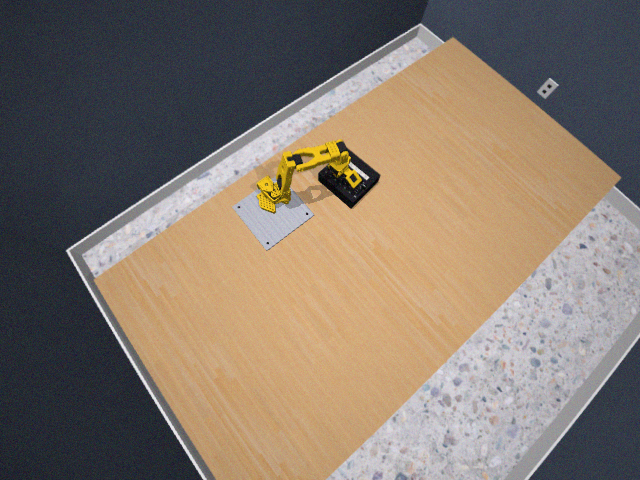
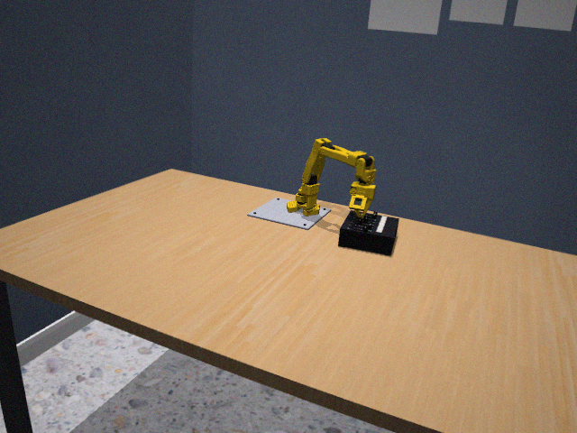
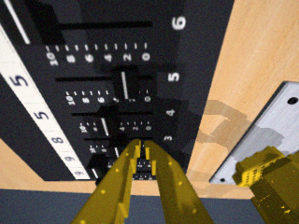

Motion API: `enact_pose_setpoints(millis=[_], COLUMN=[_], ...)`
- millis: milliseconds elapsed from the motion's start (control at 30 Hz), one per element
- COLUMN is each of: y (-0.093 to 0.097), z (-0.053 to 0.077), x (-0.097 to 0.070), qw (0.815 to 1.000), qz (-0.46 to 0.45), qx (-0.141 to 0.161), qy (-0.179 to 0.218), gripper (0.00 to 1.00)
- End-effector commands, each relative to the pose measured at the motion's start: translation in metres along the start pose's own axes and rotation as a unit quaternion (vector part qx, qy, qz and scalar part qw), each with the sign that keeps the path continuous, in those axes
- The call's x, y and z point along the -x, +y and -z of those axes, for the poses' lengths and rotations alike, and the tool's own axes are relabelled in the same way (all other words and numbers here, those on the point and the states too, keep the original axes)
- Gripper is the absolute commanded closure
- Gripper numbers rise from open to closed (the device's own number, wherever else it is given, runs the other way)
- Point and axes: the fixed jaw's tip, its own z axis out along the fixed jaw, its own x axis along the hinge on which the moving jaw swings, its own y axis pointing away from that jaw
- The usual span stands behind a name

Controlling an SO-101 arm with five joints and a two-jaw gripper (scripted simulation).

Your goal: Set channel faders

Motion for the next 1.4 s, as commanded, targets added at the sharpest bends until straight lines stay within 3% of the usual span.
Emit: enact_pose_setpoints(millis=[0, 1367], y=[0.0042, 0.0122], z=[-0.0018, -0.0014], x=[-0.0020, -0.0023], qw=[1.000, 1.000], qz=[0.001, 0.001], qx=[-0.001, -0.001], qy=[0.002, 0.002], gripper=[1.00, 1.00])
